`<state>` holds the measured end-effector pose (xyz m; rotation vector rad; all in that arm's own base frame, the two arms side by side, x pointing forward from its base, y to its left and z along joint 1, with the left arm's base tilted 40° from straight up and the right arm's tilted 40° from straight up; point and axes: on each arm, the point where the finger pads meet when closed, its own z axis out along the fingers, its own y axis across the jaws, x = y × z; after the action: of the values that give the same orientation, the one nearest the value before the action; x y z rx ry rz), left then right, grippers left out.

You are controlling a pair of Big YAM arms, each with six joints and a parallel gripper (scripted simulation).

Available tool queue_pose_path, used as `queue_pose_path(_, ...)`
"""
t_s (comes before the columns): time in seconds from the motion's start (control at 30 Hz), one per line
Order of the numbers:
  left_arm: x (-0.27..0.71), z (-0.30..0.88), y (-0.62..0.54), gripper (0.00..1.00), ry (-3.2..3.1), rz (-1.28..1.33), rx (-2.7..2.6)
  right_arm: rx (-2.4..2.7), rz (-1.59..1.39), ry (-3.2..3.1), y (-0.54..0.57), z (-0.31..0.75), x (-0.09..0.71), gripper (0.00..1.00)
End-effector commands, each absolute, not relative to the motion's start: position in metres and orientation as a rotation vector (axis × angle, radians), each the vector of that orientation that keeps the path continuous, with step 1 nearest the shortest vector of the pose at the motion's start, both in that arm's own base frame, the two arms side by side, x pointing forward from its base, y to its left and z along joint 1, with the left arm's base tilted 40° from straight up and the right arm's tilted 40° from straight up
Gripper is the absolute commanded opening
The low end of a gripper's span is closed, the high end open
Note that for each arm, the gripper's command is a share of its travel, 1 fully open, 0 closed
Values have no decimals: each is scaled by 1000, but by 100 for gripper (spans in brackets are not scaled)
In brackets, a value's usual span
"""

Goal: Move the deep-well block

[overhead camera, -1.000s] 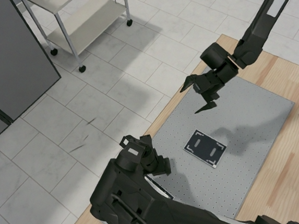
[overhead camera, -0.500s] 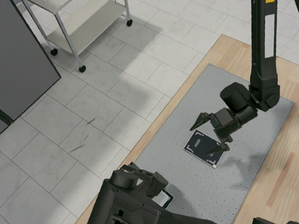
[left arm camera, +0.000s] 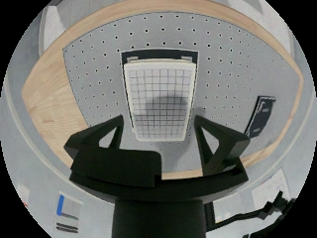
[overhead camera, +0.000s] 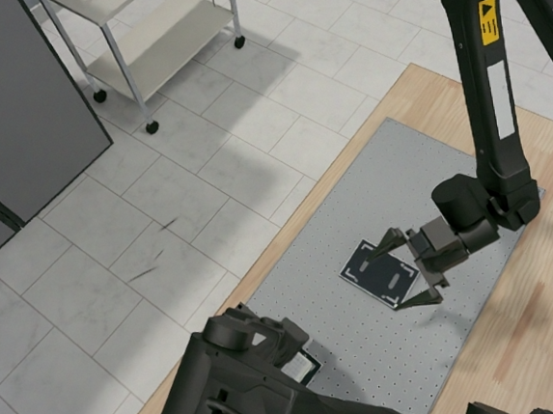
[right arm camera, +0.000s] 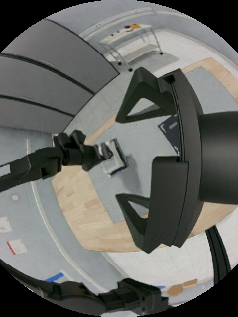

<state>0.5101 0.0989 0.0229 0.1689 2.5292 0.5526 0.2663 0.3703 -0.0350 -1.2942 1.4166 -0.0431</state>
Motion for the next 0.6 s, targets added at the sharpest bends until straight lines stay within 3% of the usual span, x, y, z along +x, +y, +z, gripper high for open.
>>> queue_pose_path(0.0, 521, 21, 88, 100, 2507, 532, 165, -1254, -24, 1406, 374, -26, 269, 100)
queue_pose_path(0.57, 532, 5, 108, 100, 2515, 551, 158, -1263, -25, 1411, 374, -28, 268, 100)
